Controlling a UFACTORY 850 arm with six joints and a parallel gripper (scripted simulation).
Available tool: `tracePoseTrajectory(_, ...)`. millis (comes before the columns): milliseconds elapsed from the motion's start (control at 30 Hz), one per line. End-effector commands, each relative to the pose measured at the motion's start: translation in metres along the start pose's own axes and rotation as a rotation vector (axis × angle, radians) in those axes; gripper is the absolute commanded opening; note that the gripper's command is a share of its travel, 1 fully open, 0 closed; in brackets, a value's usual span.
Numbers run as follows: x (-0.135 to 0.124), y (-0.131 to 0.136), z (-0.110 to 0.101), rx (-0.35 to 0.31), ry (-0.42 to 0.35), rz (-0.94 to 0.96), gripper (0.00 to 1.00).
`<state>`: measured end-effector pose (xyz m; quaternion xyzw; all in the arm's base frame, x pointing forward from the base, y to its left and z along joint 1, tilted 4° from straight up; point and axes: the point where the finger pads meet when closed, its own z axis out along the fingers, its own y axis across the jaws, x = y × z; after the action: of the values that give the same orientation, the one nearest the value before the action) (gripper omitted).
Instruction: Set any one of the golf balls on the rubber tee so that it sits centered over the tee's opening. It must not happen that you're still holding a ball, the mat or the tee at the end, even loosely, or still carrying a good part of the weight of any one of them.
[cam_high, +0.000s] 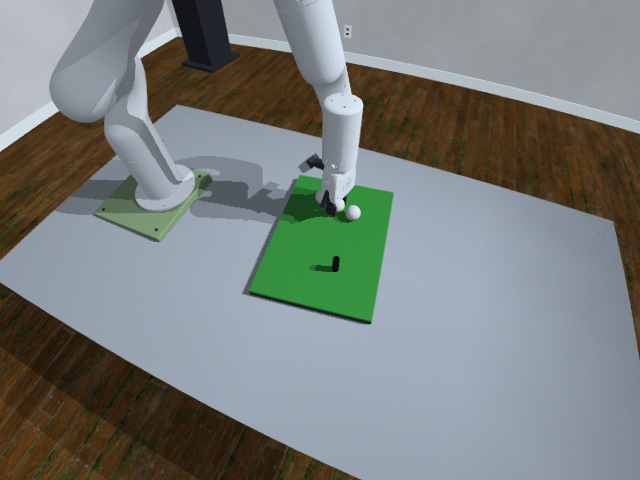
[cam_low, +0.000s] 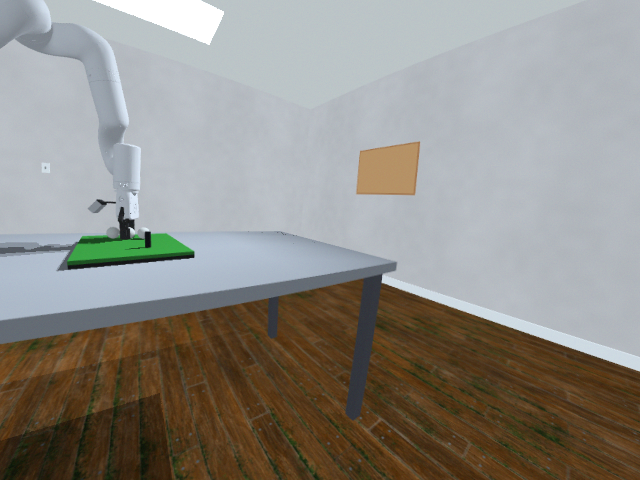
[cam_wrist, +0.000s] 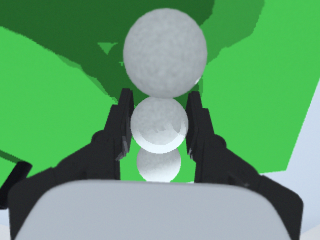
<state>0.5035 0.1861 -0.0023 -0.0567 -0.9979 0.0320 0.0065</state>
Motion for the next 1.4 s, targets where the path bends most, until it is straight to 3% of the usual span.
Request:
tracePoseTrajectory(0, -0.001, 0.000, -0.001, -0.001, -0.002, 0.000, 0.00)
tracePoseTrajectory(400, -0.001, 0.000, -0.002, -0.001, -0.002, 0.000, 0.00)
tracePoseTrajectory(500, -0.001, 0.001, -0.039, 0.000, -0.003, 0.000, 0.00)
tracePoseTrajectory(567, -0.001, 0.001, -0.039, 0.000, -0.003, 0.000, 0.00)
tracePoseTrajectory(667, -0.001, 0.001, -0.091, 0.000, -0.003, 0.000, 0.00)
tracePoseTrajectory(767, -0.002, -0.001, -0.100, 0.000, -0.003, 0.000, 0.00)
tracePoseTrajectory(800, -0.011, -0.010, -0.103, 0.000, -0.003, 0.000, 0.00)
tracePoseTrajectory(867, -0.048, -0.054, -0.117, 0.000, -0.003, 0.000, 0.00)
tracePoseTrajectory(1067, -0.091, -0.135, -0.141, 0.002, -0.004, 0.001, 0.00)
tracePoseTrajectory(1133, -0.091, -0.135, -0.141, 0.002, -0.004, 0.001, 0.00)
tracePoseTrajectory(1167, -0.111, -0.166, -0.150, 0.002, -0.004, 0.001, 0.00)
tracePoseTrajectory(1233, -0.111, -0.166, -0.139, 0.002, -0.004, 0.001, 0.00)
tracePoseTrajectory(1367, -0.110, -0.166, -0.098, 0.001, -0.003, 0.000, 0.00)
